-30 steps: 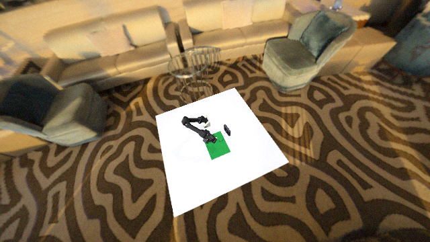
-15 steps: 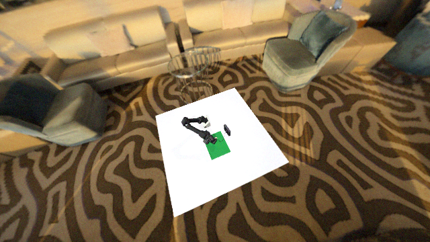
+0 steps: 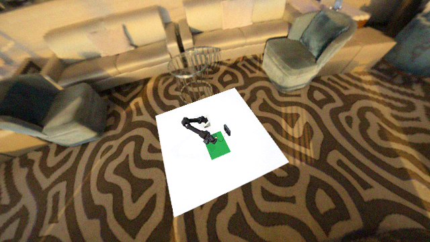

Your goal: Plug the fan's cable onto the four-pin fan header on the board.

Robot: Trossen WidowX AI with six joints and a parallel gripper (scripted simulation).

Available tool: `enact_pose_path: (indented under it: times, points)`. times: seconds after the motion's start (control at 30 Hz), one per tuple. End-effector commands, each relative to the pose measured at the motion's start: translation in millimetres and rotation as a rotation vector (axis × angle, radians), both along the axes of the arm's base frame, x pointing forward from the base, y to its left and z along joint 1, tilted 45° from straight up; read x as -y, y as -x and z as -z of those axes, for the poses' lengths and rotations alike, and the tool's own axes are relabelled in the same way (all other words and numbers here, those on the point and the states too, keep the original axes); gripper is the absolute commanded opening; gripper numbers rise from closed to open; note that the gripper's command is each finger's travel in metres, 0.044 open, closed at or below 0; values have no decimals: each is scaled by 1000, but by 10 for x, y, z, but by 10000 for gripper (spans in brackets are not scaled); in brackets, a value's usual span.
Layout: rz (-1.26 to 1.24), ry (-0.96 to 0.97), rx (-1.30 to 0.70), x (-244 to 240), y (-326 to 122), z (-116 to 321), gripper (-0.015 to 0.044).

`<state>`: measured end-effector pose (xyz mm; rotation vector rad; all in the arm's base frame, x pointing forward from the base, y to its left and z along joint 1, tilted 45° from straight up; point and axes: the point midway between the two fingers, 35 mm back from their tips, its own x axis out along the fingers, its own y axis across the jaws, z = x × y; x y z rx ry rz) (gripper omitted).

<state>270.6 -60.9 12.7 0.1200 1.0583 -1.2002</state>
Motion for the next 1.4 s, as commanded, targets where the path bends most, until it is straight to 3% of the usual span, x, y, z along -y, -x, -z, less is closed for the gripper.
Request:
enact_pose_path:
  times: [0.0,0.17,0.3,0.47,0.7,1.37]
  points:
    - [0,0,1,-1,-3,-3,125]
    - [0,0,1,-1,-3,-3,0]
    - [0,0,1,-21,-6,-21,0]
    - [-5,3,-8,-353,-16,-355,0]
    - [11,3,8,-368,-20,-325,0]
    - [495,16,477,-796,69,88,0]
